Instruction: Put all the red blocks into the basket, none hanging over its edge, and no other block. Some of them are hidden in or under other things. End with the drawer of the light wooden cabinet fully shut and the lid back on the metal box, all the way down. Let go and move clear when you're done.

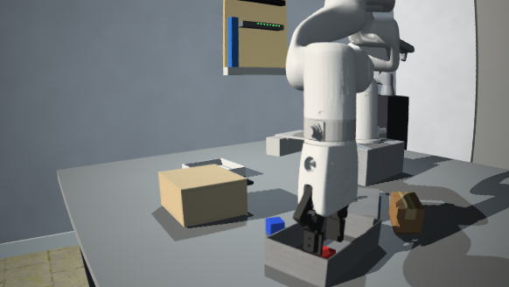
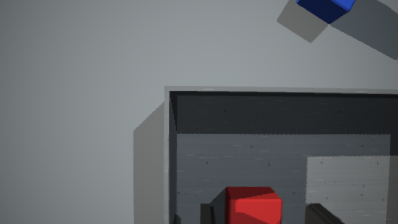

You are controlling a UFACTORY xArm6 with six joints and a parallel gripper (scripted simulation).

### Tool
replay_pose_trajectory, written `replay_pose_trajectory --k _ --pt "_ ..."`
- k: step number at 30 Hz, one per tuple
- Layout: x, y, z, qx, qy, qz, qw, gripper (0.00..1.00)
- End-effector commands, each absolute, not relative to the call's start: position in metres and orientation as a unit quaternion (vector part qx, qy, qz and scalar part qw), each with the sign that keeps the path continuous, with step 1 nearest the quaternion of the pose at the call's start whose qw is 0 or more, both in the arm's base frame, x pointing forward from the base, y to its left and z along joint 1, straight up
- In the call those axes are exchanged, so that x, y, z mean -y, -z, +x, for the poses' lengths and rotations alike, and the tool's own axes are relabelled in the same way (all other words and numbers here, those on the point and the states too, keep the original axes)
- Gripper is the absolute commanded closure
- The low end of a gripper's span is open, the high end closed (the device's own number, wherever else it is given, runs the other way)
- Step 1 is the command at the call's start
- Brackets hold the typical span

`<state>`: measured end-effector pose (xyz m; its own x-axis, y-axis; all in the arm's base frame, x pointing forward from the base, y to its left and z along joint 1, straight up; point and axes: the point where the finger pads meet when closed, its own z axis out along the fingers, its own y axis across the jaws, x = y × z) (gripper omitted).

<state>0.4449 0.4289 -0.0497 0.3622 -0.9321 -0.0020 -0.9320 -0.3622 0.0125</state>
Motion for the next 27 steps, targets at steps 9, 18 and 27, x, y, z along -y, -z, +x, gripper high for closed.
replay_pose_trajectory --k 9,18,27 --pt "-0.430 0.053 0.446 0.565 0.004 0.825 0.002 0.40" --pt "-0.430 0.059 0.446 0.565 0.004 0.825 0.002 0.40" --pt "-0.430 0.064 0.446 0.565 0.004 0.825 0.002 0.40"
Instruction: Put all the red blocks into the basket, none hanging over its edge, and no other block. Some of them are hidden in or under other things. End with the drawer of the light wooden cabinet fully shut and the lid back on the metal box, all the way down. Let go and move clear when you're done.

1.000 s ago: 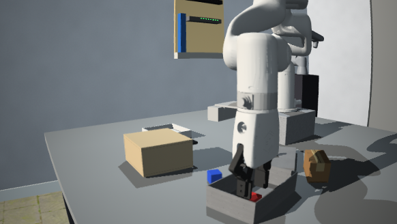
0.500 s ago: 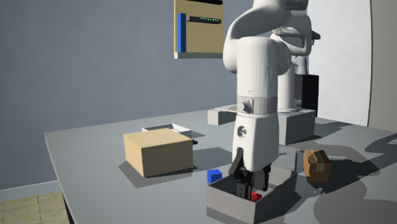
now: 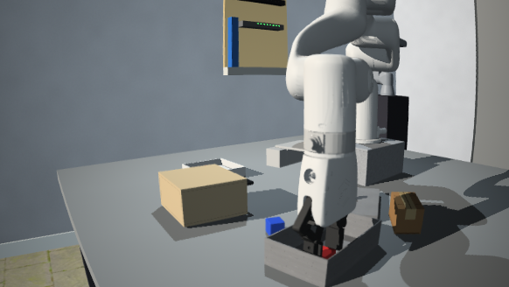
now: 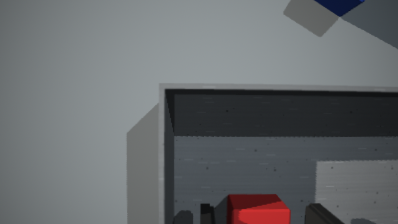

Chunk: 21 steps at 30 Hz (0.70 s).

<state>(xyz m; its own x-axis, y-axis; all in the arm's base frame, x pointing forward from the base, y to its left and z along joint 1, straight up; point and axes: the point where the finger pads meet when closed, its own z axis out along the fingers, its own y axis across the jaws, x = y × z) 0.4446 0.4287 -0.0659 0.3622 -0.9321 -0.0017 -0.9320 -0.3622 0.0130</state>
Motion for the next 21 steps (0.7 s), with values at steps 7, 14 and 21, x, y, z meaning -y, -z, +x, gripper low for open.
replay_pose_trajectory --k 7,14,21 --pt "-0.4302 0.0671 0.4462 0.565 0.004 0.825 0.002 0.40" --pt "-0.4302 0.0689 0.4461 0.565 0.004 0.825 0.002 0.40" --pt "-0.4302 0.0692 0.4461 0.565 0.004 0.825 0.002 0.40"
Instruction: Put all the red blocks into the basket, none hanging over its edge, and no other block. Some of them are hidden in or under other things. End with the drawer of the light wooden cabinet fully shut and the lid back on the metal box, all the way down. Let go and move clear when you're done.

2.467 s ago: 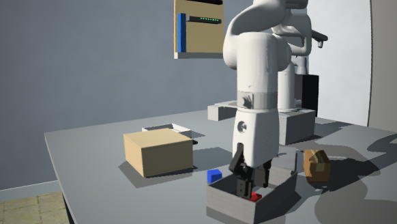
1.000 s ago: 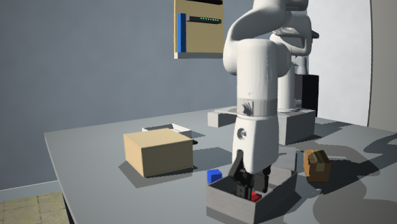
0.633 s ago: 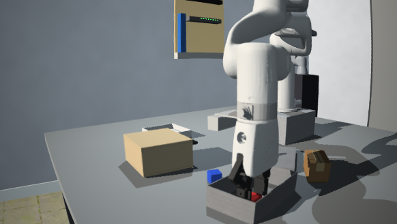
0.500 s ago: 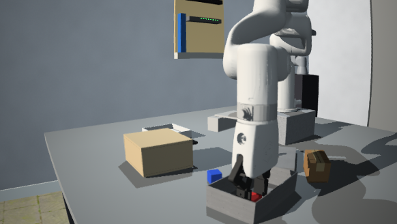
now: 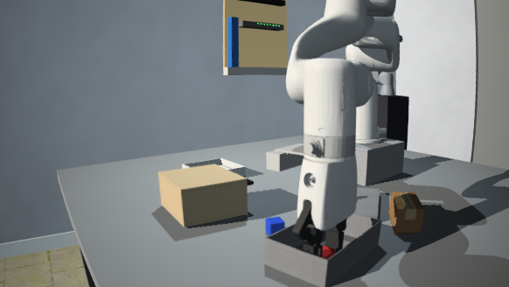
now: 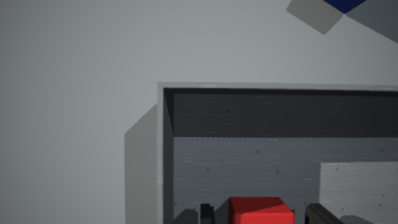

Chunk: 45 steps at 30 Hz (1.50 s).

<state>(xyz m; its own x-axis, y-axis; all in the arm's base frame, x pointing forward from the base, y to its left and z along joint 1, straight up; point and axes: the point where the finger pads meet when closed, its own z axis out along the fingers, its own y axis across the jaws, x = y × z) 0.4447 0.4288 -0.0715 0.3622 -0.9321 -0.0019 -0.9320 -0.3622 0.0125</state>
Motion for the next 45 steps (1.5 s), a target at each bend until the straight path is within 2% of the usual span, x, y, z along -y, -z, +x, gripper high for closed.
replay_pose_trajectory --k 1,13,14,45 --pt "-0.4302 0.0692 0.4461 0.565 0.004 0.825 0.002 0.40" --pt "-0.4302 0.0692 0.4461 0.565 0.004 0.825 0.002 0.40" --pt "-0.4302 0.0692 0.4461 0.565 0.004 0.825 0.002 1.00" --pt "-0.4302 0.0692 0.4461 0.565 0.004 0.825 0.002 1.00"
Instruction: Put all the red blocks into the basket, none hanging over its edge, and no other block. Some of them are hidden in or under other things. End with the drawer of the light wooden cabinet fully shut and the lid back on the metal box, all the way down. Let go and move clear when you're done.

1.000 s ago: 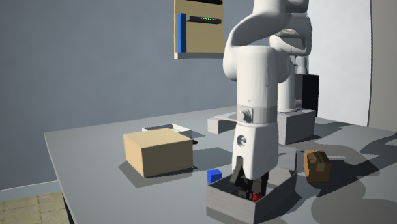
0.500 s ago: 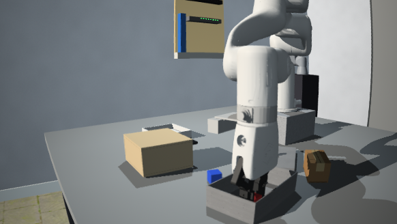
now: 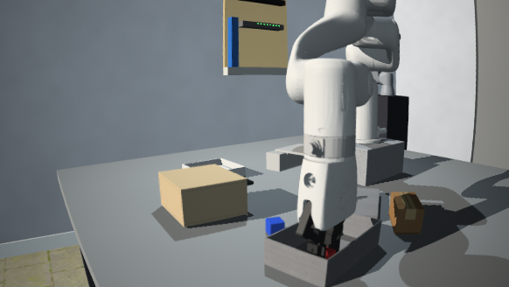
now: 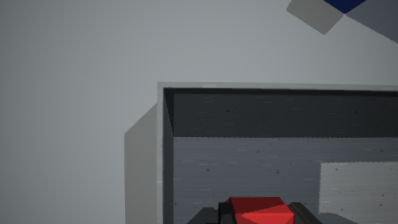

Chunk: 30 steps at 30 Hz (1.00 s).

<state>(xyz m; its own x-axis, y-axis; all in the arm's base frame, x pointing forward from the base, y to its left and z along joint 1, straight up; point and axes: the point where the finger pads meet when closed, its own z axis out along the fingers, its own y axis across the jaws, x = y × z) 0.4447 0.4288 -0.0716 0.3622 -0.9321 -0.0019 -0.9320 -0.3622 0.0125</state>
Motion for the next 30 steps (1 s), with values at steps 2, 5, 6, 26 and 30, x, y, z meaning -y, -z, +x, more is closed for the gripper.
replay_pose_trajectory --k 2,5,6,26,30 --pt "-0.430 0.069 0.446 0.565 0.004 0.825 0.002 1.00" --pt "-0.430 0.069 0.446 0.565 0.004 0.825 0.002 1.00" --pt "-0.430 0.069 0.446 0.565 0.004 0.825 0.002 1.00" --pt "-0.430 0.033 0.446 0.565 0.004 0.825 0.002 1.00" --pt "-0.430 0.015 0.447 0.565 0.004 0.825 0.002 1.00"
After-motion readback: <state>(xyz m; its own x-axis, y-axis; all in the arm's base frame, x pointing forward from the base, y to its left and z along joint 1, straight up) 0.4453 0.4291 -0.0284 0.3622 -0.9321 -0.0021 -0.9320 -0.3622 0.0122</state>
